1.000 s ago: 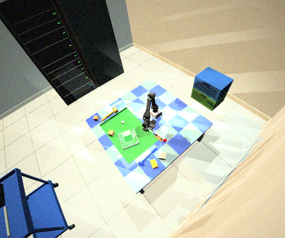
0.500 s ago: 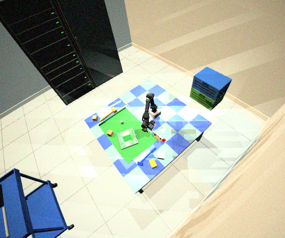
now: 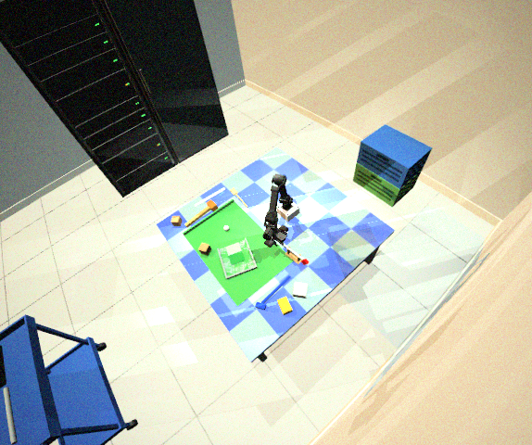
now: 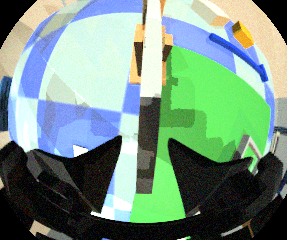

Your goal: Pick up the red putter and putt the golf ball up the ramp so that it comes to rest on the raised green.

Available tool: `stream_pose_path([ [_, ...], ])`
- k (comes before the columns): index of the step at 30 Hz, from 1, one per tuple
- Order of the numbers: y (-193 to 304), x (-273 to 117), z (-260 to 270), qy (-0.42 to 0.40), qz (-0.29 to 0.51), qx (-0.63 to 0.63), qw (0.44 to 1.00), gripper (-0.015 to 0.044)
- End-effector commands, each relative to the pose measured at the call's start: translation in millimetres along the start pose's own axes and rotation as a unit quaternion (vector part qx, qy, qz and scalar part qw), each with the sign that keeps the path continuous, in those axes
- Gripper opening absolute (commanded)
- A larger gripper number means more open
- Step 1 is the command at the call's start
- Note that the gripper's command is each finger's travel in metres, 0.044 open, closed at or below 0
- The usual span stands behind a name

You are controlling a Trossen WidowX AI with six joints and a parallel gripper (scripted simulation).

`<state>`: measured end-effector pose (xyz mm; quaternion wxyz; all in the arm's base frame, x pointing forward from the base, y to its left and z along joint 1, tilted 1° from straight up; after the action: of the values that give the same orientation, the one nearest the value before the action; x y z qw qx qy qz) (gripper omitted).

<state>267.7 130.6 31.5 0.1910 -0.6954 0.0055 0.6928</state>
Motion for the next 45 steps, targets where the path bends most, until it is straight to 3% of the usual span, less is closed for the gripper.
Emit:
stream_pose_path([
  [1, 0, 0, 0, 0.0, 0.0, 0.0, 1.0, 0.0151],
  [5, 0, 0, 0, 0.0, 0.0, 0.0, 1.0, 0.0046],
  [12, 0, 0, 0, 0.0, 0.0, 0.0, 1.0, 0.0],
  [17, -6, -14, -1, 0.0, 0.0, 0.0, 1.0, 0.0],
  [30, -26, -96, 6, 0.0, 0.0, 0.0, 1.0, 0.0],
  [37, -19, -91, 0, 0.007, 0.005, 0.017, 1.0, 0.0],
  [45, 14, -102, -21, 0.028, 0.018, 0.122, 0.992, 0.0],
])
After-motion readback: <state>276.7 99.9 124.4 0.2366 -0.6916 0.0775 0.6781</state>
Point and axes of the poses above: the point midway between the two fingers, 35 mm back from their tips, its own x axis out along the fingers, its own z axis across the jaws, y = z × x, the point moved 3 cm from there along -x, back along the fingers, and after that the axes turned 13 degrees about x, right-handed, at the moved point
